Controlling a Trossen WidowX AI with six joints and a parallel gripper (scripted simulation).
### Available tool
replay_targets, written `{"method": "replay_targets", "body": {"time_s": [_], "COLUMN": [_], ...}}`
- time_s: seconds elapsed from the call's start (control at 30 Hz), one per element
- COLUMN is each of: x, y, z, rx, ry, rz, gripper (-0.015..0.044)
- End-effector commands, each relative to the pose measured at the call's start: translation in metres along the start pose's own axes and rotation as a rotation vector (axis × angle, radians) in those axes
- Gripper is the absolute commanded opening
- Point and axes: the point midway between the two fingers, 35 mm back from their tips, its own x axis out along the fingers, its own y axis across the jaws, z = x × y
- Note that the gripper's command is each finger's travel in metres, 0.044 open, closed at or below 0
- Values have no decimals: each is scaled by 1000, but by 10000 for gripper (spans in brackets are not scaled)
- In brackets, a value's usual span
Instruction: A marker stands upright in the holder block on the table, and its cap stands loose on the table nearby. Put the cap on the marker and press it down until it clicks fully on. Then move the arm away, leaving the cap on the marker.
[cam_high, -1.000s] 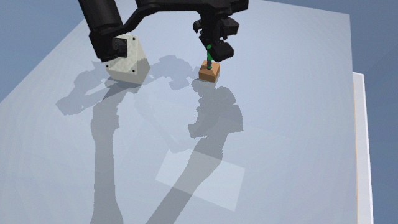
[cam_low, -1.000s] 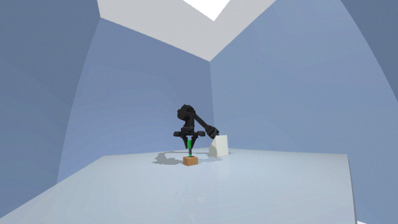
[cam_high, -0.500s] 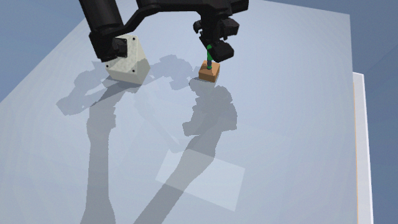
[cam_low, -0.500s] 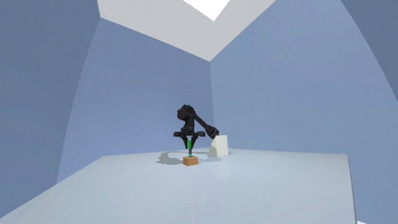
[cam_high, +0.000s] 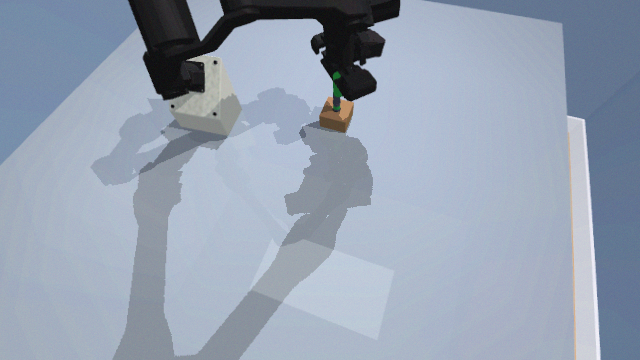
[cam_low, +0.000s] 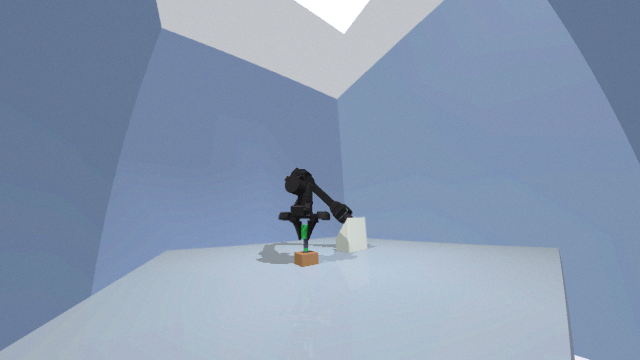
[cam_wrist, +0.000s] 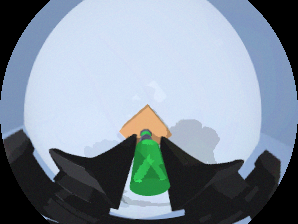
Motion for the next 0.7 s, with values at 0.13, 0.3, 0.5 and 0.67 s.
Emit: {"method": "replay_targets", "body": {"time_s": [0.13, 0.3, 0.5, 0.67], "x": [27, 28, 28, 29], "y": [1, 1, 1, 1], "z": [-6, -5, -5, -5], "rx": [13, 13, 13, 13], "ry": [52, 52, 52, 52], "rz": [20, 20, 20, 20], "gripper": [0, 0, 0, 0]}}
